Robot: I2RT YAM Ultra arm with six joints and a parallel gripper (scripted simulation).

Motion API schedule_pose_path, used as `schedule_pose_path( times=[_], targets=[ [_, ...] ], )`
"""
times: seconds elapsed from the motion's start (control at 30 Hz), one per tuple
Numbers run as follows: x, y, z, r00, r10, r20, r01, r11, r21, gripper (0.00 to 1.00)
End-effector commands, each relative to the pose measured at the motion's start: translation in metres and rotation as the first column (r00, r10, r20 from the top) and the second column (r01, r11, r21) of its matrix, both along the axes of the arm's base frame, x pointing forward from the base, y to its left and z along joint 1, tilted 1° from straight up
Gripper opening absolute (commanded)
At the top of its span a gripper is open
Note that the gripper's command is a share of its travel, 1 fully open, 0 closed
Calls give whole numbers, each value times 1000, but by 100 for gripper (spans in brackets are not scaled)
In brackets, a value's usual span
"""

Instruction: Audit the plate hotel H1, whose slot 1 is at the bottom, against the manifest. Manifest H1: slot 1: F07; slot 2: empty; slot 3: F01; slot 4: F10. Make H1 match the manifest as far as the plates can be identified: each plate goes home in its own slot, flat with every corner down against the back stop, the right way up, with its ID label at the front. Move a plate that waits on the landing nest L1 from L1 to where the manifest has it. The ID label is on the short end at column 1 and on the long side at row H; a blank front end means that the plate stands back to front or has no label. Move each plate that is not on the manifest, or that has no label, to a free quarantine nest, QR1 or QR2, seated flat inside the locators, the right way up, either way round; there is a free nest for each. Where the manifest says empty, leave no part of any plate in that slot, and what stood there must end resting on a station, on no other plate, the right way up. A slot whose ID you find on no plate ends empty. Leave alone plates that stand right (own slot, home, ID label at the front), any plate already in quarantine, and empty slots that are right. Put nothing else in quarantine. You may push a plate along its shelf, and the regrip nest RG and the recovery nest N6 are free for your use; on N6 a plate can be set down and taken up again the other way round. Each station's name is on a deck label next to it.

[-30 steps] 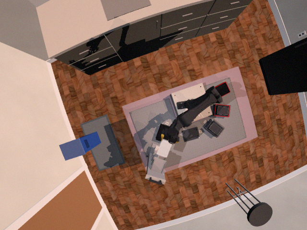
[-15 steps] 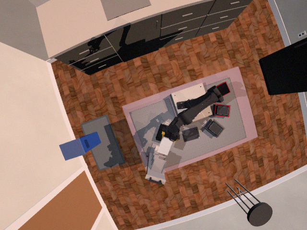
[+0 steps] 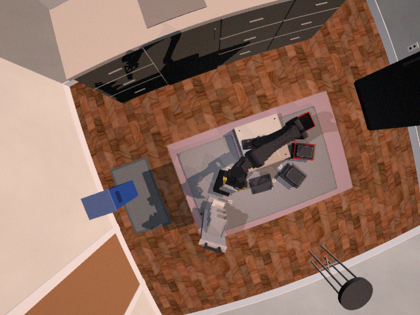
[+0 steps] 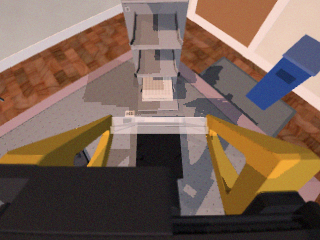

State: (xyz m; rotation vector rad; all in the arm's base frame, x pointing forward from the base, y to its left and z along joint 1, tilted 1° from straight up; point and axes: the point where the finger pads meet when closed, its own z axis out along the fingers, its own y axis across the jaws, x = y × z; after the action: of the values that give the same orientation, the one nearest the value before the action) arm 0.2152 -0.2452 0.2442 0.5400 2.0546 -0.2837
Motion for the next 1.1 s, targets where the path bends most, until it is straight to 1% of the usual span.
schedule_pose_path(
  times=[0.0, 0.1, 1.07],
  targets=[
    [-1, 2, 6, 1000, 19, 15, -19, 1000, -19, 86],
    [-4, 4, 5, 1000, 19, 15, -19, 1000, -19, 86],
    [-4, 4, -8, 1000, 19, 15, -19, 1000, -19, 86]
  ],
)
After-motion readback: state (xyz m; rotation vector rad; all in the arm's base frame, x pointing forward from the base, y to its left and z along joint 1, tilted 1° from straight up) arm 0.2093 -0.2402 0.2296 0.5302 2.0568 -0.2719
